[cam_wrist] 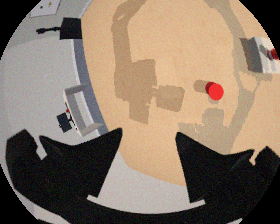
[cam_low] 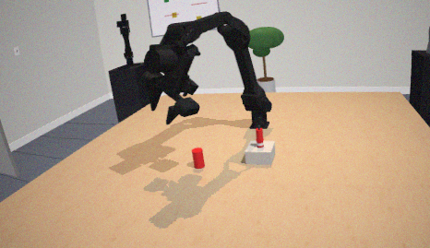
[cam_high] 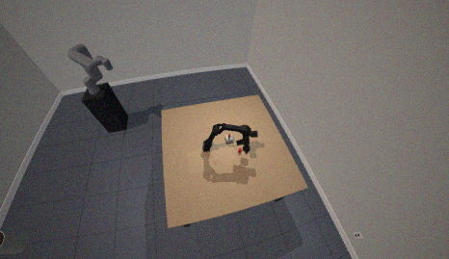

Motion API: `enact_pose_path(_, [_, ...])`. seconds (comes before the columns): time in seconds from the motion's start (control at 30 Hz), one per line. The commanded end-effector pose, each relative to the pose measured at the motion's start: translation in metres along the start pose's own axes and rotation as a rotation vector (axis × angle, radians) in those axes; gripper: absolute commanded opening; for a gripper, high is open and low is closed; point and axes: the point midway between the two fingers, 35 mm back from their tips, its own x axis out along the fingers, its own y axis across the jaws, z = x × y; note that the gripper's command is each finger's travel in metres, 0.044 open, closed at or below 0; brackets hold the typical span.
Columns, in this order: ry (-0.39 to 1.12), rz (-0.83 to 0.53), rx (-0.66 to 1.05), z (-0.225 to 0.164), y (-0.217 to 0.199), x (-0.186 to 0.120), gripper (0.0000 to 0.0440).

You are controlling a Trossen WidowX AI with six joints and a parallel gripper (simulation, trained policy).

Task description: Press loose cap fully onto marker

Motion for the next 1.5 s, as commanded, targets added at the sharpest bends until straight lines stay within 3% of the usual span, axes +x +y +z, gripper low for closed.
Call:
enact_pose_path(0.0, [-0.027, -0.027, -0.012, 0.002, -0.008, 0.005, 0.0313])
enact_pose_path(1.47, [-0.291, -0.405, -0.142, 0.038, -0.093, 0.037, 0.0292])
